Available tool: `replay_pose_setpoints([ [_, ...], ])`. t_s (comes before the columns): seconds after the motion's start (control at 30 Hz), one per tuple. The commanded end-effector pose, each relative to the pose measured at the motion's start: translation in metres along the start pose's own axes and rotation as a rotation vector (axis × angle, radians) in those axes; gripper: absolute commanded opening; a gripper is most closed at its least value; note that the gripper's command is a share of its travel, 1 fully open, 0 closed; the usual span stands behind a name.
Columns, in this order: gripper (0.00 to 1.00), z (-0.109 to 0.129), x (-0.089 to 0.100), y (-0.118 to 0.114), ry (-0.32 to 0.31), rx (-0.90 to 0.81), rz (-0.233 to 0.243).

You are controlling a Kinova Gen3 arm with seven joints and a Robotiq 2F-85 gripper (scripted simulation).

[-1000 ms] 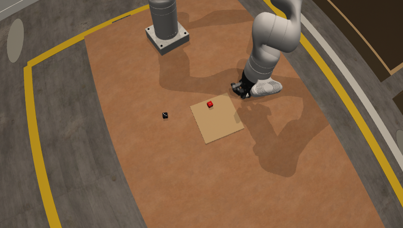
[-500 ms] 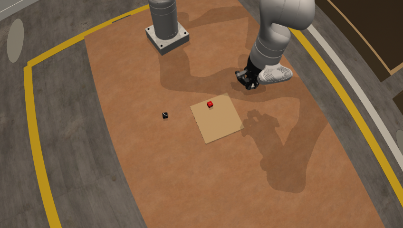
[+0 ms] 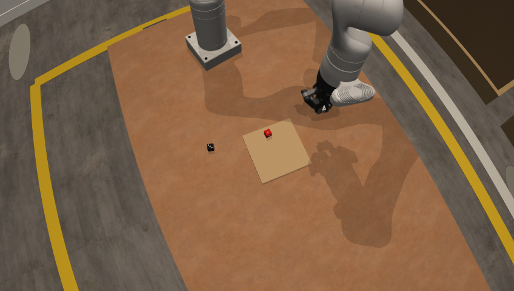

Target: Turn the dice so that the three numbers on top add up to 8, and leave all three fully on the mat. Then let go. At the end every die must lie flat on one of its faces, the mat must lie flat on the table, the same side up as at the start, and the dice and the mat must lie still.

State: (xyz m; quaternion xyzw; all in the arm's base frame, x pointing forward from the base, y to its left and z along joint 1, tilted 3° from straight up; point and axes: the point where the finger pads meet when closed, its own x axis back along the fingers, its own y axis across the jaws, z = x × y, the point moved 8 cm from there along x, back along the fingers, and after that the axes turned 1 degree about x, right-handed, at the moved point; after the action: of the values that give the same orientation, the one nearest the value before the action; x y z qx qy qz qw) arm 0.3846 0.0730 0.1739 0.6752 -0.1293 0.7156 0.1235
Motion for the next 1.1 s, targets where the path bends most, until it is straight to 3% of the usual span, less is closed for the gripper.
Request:
replay_pose_setpoints([
  [0.0,0.11,0.002,0.001,0.003,0.001,0.002,0.002],
  [0.17,0.11,0.011,0.002,0.025,0.001,0.049,0.001],
  [0.47,0.11,0.03,0.005,0.089,0.001,0.189,0.001],
  [0.73,0.11,0.035,0.006,0.114,0.002,0.242,0.001],
  [1.07,0.11,0.035,0.006,0.116,0.002,0.248,0.001],
])
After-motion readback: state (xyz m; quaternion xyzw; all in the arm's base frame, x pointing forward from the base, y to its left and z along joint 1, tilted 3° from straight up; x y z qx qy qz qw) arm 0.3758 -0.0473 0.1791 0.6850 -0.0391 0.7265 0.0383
